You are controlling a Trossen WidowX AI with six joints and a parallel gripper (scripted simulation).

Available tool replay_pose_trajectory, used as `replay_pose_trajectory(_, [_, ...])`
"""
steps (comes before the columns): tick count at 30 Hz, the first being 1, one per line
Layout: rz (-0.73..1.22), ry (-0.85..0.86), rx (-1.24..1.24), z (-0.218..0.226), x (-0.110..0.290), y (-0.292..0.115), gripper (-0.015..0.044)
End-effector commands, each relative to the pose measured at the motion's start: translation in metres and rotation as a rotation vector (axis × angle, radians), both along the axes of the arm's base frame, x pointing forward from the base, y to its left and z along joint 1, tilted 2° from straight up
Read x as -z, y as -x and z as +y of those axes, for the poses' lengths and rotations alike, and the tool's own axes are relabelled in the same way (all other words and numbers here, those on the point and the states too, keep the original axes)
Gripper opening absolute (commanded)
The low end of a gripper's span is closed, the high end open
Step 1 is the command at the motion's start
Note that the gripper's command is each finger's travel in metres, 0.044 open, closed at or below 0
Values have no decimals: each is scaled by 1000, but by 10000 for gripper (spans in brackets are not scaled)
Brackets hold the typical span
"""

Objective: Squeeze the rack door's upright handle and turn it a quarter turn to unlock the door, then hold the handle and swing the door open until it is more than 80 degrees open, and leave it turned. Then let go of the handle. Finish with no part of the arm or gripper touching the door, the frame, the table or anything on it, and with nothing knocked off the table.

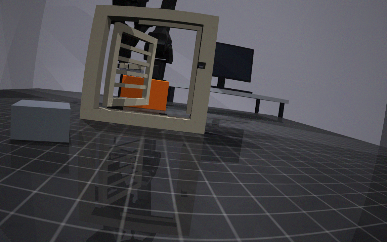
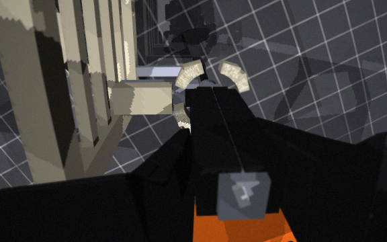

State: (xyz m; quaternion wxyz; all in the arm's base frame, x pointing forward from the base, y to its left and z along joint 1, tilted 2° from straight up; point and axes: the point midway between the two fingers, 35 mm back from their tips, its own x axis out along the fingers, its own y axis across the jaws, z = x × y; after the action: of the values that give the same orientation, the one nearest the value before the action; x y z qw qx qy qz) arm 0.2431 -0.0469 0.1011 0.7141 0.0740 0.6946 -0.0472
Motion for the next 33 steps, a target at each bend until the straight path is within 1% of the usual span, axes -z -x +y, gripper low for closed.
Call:
replay_pose_trajectory(1, [-2,2,-75,-8,1,-1,23])
replay_pose_trajectory(26, [-14,17,-425,-58,2,-14,23])
replay_pose_trajectory(33, [-15,18,-435,-59,2,-15,23])
